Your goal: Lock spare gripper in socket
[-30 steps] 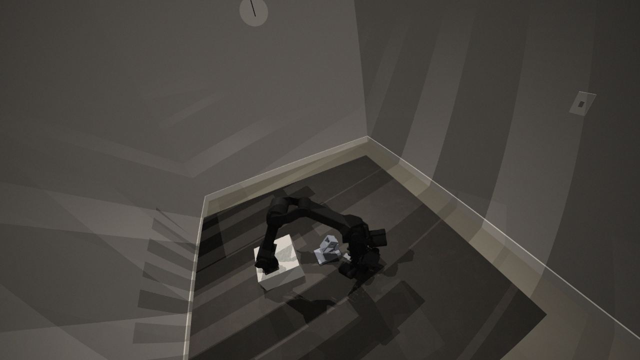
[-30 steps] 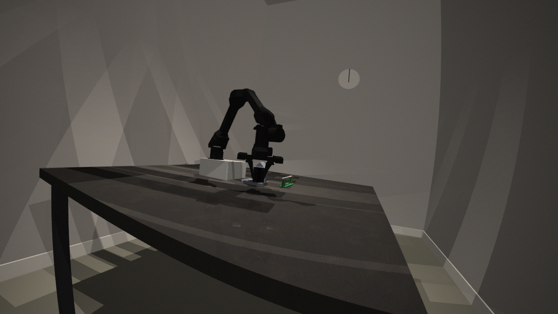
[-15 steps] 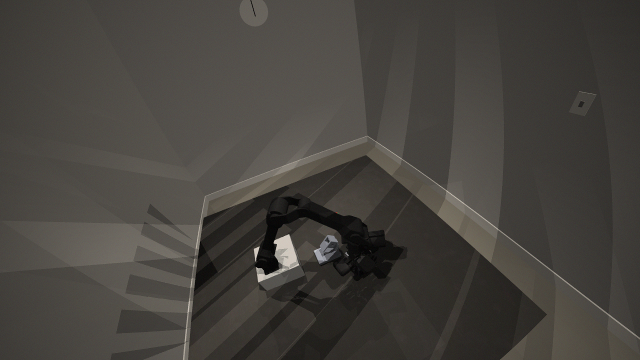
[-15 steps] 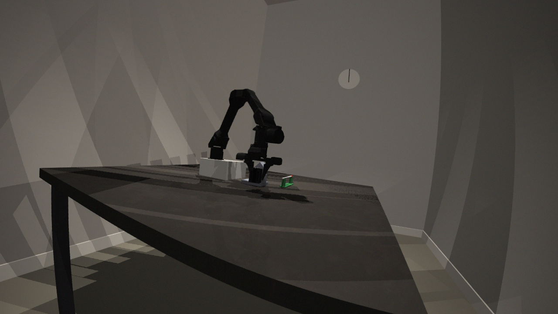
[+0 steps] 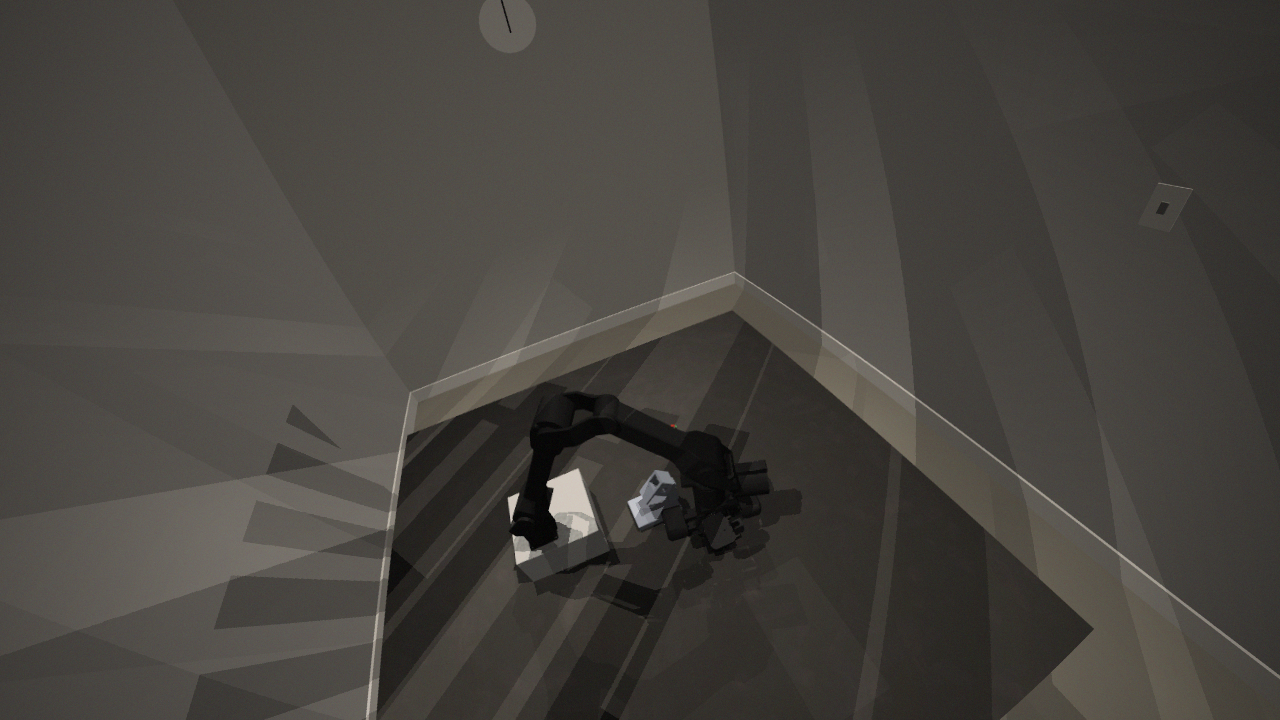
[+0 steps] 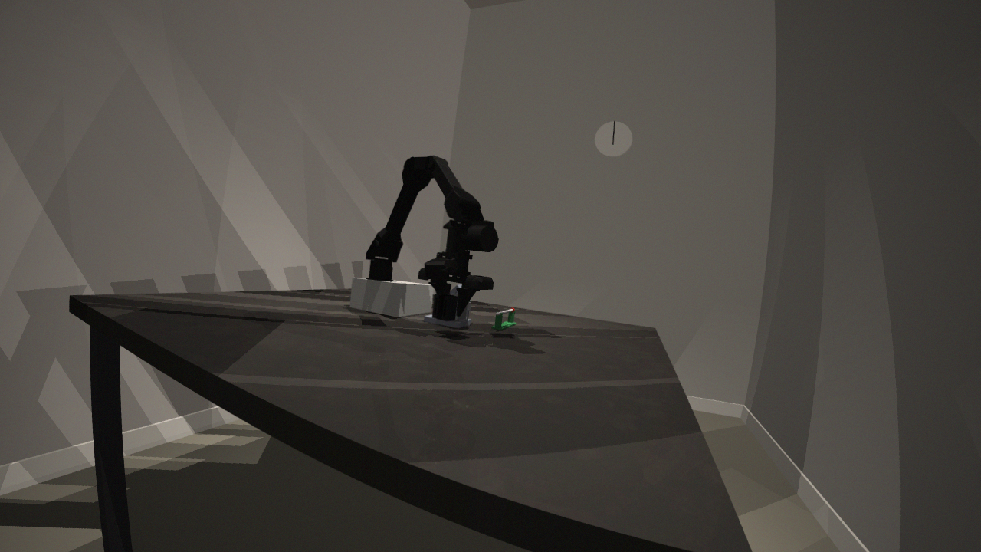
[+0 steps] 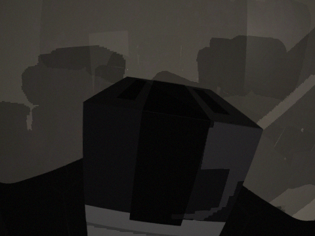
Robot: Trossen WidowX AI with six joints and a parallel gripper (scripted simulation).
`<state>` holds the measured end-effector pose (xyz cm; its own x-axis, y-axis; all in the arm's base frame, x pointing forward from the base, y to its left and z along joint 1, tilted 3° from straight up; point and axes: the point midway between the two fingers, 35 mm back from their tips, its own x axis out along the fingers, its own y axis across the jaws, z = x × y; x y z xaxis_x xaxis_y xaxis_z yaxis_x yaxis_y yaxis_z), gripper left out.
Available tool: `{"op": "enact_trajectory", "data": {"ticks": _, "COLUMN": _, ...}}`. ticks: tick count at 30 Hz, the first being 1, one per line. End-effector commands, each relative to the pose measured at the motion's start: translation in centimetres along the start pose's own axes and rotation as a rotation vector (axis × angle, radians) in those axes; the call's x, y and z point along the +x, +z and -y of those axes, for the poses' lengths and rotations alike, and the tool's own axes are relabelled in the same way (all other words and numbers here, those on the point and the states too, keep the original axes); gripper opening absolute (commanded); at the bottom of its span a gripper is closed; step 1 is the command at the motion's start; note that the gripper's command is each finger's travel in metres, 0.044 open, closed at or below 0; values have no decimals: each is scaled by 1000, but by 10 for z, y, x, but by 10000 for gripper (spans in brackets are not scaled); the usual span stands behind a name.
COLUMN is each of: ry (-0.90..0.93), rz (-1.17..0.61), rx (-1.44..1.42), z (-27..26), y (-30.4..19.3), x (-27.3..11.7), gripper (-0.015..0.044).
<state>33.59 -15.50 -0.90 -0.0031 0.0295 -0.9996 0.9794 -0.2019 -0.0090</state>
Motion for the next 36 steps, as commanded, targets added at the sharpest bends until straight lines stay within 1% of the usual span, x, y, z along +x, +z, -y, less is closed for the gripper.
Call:
{"op": "enact_trajectory", "data": {"ticks": 1, "ry": 11, "rz": 3, "rx": 97, "z": -1, "y": 1, "x": -4, "gripper": 0}}
{"op": "enact_trajectory", "data": {"ticks": 36, "ry": 13, "rz": -1, "rx": 961, "z": 9, "y": 0, "x": -6, "gripper": 0}}
